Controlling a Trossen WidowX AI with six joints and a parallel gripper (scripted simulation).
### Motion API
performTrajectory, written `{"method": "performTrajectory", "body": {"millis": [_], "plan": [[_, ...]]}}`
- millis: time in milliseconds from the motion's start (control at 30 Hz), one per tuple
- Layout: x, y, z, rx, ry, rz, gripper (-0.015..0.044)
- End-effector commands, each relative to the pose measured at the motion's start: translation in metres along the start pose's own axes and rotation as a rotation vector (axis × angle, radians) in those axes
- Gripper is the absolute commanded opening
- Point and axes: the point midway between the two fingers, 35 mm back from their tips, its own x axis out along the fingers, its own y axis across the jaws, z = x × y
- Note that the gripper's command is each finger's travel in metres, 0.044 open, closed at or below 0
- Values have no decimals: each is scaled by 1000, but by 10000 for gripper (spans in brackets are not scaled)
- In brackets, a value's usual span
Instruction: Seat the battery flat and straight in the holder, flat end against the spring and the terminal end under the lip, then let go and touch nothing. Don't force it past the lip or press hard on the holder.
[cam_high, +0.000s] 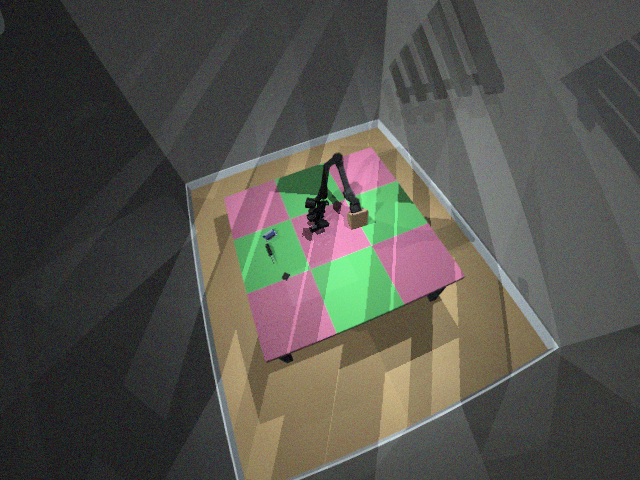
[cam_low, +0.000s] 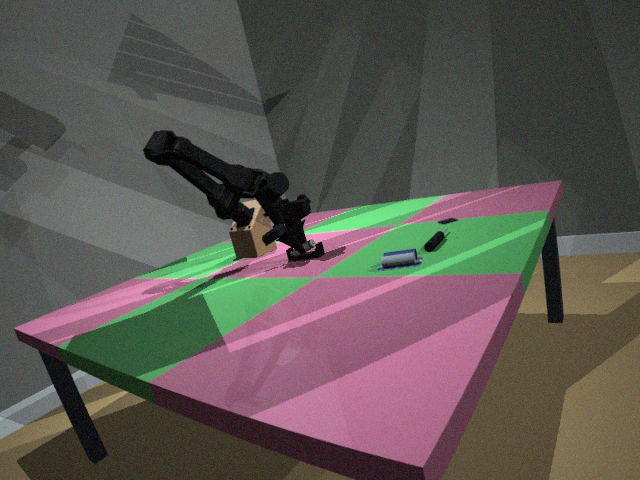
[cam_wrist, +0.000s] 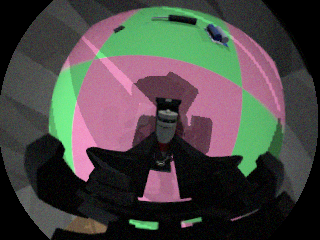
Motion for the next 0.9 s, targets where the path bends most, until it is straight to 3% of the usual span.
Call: {"method": "performTrajectory", "body": {"millis": [0, 867], "plan": [[3, 3, -5, -1, 43, 11, 76], [7, 2, -2, 15, 194, 25, 76]]}}
